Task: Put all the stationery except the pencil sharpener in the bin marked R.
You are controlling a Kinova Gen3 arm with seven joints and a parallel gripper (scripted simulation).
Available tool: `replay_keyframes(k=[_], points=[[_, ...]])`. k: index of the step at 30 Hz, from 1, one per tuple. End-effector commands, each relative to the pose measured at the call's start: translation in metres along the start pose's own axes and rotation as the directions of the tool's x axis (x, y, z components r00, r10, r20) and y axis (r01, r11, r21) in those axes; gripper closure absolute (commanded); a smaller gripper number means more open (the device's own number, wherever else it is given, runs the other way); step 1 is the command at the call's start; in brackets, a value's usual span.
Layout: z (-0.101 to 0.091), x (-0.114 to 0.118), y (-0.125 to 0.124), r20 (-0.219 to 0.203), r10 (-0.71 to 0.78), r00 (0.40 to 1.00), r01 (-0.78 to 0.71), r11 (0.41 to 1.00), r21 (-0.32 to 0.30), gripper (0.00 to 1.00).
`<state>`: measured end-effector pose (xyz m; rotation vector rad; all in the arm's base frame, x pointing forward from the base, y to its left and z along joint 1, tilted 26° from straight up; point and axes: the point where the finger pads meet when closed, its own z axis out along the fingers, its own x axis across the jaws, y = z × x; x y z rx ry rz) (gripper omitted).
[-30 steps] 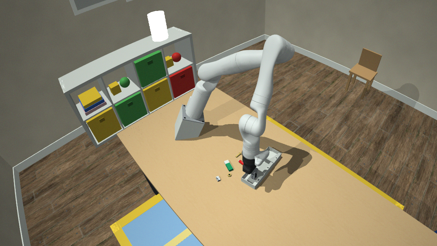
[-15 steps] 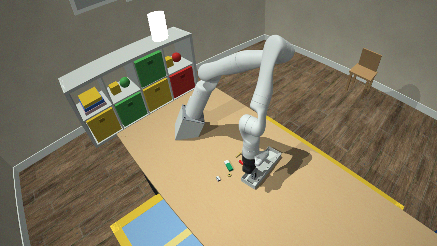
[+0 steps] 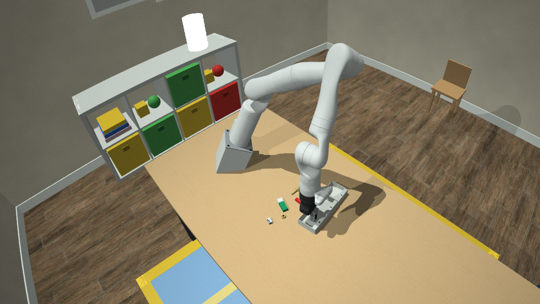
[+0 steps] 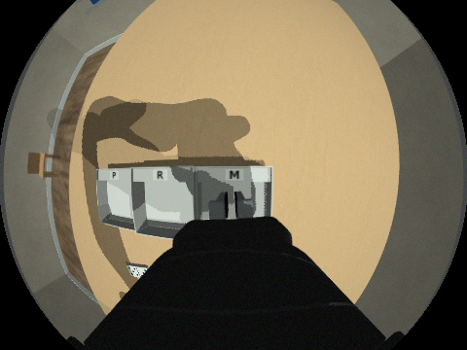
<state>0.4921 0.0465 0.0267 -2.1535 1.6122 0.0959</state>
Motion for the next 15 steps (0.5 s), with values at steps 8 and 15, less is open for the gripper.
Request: replay_keyframes(k=[8, 15], points=[[0.0001, 0.0014, -0.0007, -0.002, -0.002, 1.0, 0.002, 1.0, 0.002, 0.69], [-0.0015, 0.0022, -0.0003, -0.003, -0.009, 1.0, 0.009, 1.0, 0.0, 0.69]])
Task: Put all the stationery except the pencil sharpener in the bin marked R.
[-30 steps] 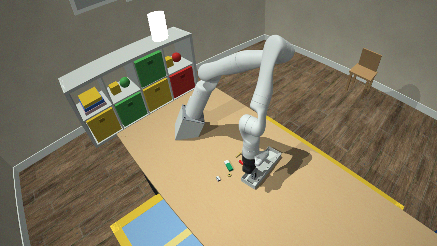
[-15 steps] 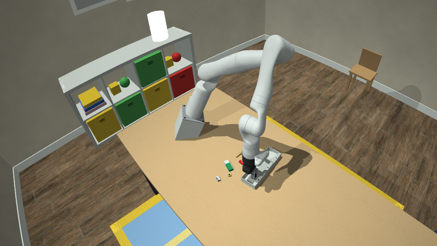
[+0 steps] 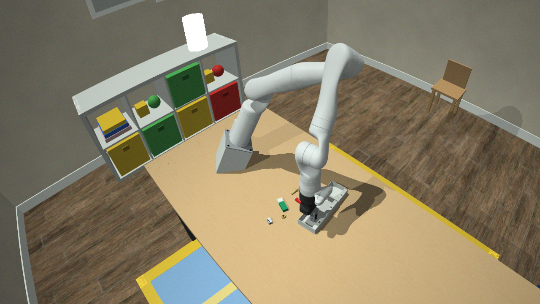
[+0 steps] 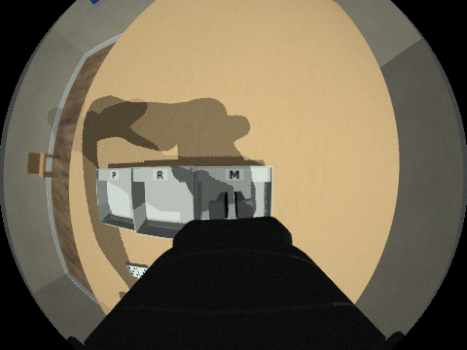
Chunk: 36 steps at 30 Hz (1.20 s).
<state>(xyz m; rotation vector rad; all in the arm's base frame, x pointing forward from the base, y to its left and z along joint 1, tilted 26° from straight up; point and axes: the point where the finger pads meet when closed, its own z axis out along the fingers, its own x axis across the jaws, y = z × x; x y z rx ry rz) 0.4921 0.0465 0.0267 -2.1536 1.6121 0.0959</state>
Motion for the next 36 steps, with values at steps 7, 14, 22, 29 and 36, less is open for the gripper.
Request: replay_keyframes(k=[7, 14, 22, 29, 36], points=[[-0.009, 0.001, 0.0, 0.001, 0.002, 1.0, -0.002, 1.0, 0.0, 0.69], [-0.018, 0.0, 0.001, 0.002, 0.001, 1.0, -0.001, 1.0, -0.001, 0.69], [-0.026, 0.0, 0.001, 0.002, 0.001, 1.0, -0.001, 1.0, -0.002, 0.69], [-0.049, 0.0, 0.0, 0.001, -0.001, 1.0, 0.001, 1.0, -0.001, 0.69], [-0.054, 0.0, -0.001, 0.001, -0.001, 1.0, 0.001, 1.0, 0.0, 0.69]])
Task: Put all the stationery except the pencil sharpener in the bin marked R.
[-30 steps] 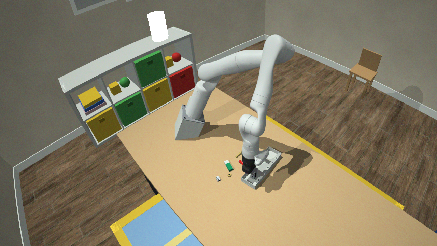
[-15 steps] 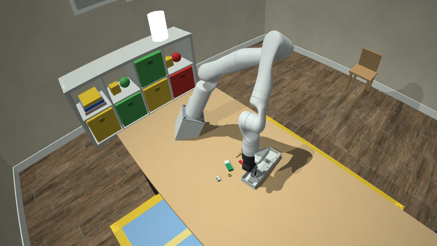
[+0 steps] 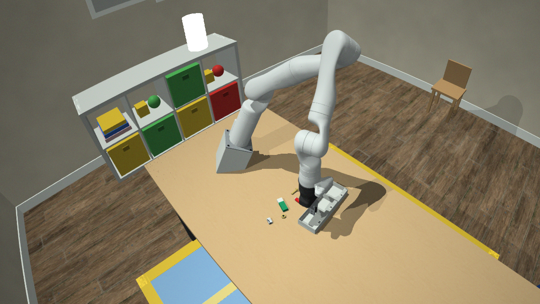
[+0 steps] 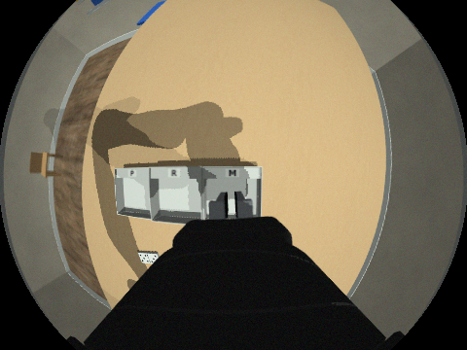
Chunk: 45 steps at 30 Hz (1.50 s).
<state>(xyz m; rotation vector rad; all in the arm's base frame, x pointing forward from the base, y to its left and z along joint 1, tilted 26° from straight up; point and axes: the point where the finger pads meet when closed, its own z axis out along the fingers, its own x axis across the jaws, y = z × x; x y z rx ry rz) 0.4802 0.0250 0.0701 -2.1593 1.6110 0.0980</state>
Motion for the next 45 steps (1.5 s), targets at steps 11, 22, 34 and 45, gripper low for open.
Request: replay_keyframes(k=[11, 22, 34, 45], points=[[-0.002, -0.042, -0.005, -0.002, 0.006, 1.0, -0.006, 1.0, 0.007, 0.69], [-0.002, -0.085, -0.006, -0.004, 0.0, 1.0, 0.0, 1.0, 0.003, 0.69], [0.007, -0.084, -0.007, -0.003, -0.002, 1.0, 0.002, 1.0, 0.006, 0.69], [0.036, -0.083, -0.007, -0.004, 0.0, 1.0, 0.0, 1.0, 0.007, 0.69]])
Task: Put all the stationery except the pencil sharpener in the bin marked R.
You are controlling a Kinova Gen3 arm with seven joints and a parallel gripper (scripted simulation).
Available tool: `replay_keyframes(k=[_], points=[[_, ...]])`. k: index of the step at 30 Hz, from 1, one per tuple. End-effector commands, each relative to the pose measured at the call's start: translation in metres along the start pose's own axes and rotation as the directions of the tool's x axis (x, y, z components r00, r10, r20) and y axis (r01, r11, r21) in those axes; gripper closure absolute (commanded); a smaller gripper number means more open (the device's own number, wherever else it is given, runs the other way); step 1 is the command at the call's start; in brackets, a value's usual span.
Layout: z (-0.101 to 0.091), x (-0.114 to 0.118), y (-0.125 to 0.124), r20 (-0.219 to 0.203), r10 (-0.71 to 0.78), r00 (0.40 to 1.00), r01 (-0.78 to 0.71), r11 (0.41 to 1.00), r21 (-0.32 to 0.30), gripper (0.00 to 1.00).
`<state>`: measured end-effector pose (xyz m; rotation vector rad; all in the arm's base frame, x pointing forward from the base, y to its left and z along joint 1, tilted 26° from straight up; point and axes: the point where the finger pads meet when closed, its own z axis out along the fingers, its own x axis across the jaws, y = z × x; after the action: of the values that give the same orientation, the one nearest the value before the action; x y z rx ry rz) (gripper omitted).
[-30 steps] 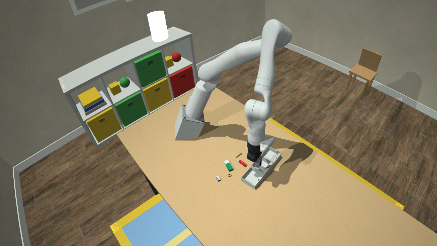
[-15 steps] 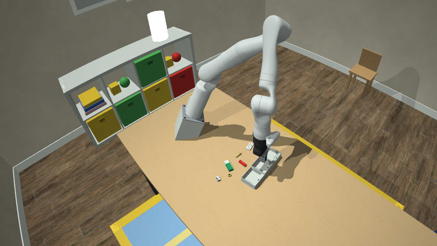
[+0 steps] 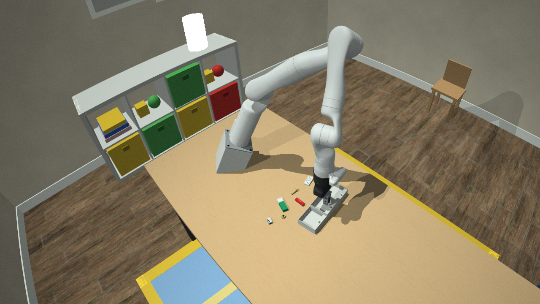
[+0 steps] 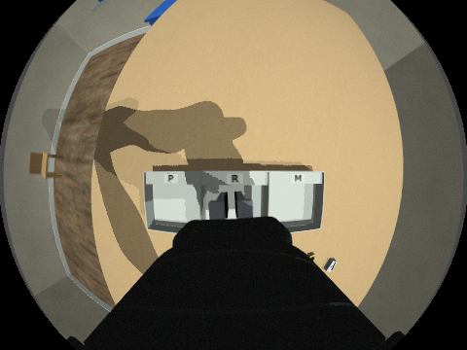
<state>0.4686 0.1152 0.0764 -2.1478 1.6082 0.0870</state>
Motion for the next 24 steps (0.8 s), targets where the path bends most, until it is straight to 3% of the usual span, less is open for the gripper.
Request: replay_keyframes(k=[1, 8, 24], points=[[0.012, 0.004, 0.004, -0.004, -0.001, 1.0, 0.001, 1.0, -0.007, 0.69], [0.024, 0.004, 0.003, -0.005, -0.003, 1.0, 0.003, 1.0, -0.005, 0.69], [0.023, 0.002, 0.004, -0.001, -0.001, 1.0, 0.001, 1.0, -0.008, 0.69]])
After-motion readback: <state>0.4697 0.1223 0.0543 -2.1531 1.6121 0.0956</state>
